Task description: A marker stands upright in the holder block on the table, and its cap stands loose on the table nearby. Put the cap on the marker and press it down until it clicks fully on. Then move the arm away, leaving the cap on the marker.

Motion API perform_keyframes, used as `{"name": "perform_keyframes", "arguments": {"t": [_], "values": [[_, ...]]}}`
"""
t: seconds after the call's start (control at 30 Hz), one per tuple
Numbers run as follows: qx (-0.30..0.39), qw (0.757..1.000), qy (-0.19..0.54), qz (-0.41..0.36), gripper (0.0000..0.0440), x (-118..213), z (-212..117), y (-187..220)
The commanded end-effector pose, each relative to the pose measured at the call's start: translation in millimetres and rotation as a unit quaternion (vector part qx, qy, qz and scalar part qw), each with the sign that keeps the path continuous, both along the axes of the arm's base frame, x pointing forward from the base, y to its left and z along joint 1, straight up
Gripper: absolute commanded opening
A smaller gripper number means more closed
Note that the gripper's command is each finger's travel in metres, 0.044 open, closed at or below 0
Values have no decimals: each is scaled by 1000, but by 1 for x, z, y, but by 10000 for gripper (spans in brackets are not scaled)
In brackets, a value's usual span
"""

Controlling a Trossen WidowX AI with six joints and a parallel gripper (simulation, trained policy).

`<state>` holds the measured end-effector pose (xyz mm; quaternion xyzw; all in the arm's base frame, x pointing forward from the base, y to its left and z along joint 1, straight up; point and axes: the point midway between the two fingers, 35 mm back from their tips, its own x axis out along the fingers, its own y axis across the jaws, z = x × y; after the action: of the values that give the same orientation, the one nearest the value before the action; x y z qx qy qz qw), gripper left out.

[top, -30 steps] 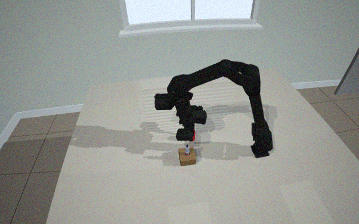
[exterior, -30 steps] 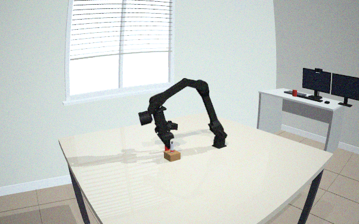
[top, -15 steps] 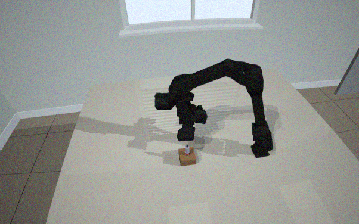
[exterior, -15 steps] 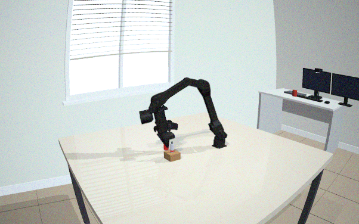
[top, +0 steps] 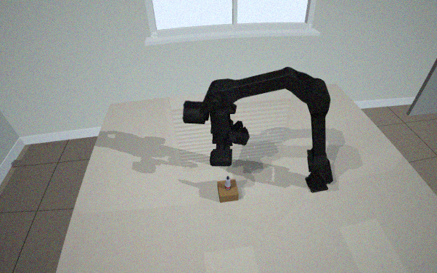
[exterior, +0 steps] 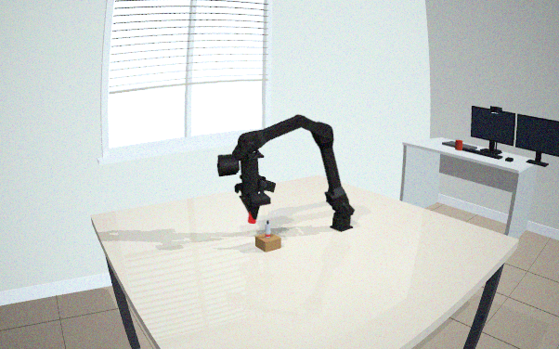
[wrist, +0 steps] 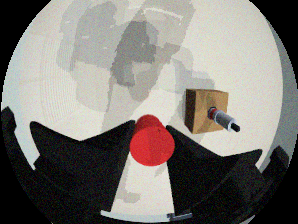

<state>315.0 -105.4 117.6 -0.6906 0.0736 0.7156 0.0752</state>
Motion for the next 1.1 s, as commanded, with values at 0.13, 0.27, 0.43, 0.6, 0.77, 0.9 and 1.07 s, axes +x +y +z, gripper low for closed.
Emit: {"name": "perform_keyframes", "arguments": {"t": [0.13, 0.27, 0.43, 0.6, 0.77, 0.9, 1.07], "values": [[2, 1000, -20, 7, 54, 10, 25, 27], [3, 1000, -23, 10, 48, 12, 36, 42], [7, 999, -21, 35, 40, 12, 46, 62], [11, 998, -14, 60, 30, 8, 52, 80], [13, 997, -6, 75, 20, 3, 55, 90], [13, 997, 1, 79, 11, 1, 54, 93], [15, 997, 12, 79, 3, -1, 47, 93]]}}
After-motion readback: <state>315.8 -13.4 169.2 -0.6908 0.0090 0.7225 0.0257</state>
